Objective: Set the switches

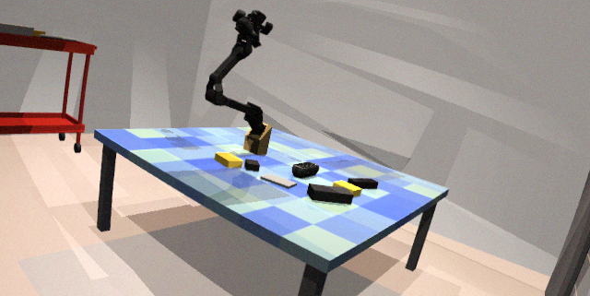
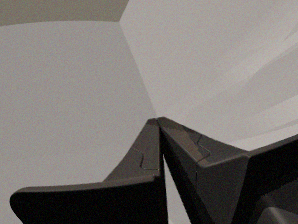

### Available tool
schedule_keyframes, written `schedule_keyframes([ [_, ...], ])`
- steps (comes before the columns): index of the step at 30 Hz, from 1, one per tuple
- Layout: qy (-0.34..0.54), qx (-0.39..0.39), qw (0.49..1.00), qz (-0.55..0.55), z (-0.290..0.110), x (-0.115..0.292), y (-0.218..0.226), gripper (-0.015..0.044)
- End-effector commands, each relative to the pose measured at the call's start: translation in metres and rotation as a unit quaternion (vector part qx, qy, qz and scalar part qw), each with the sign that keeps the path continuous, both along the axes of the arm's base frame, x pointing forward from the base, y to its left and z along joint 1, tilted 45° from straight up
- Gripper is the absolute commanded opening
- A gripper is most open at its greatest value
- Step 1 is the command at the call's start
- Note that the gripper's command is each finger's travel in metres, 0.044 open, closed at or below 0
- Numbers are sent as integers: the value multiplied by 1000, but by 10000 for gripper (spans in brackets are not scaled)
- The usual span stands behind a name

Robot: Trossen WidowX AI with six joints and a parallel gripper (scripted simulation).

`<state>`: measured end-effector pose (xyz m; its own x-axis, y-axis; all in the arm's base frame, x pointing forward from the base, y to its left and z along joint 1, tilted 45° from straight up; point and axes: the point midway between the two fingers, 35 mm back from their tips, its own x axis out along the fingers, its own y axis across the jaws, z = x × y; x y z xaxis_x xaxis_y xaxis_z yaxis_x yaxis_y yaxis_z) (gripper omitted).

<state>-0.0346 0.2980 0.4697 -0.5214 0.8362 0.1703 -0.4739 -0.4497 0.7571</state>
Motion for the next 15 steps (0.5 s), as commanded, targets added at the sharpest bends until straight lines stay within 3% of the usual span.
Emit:
schedule_keyframes([
  [1,46,-65,992,-95,-16,53,32,0],
  [13,114,-114,964,-209,-42,132,48,0],
  [15,145,-144,946,-253,-56,161,55,0],
])
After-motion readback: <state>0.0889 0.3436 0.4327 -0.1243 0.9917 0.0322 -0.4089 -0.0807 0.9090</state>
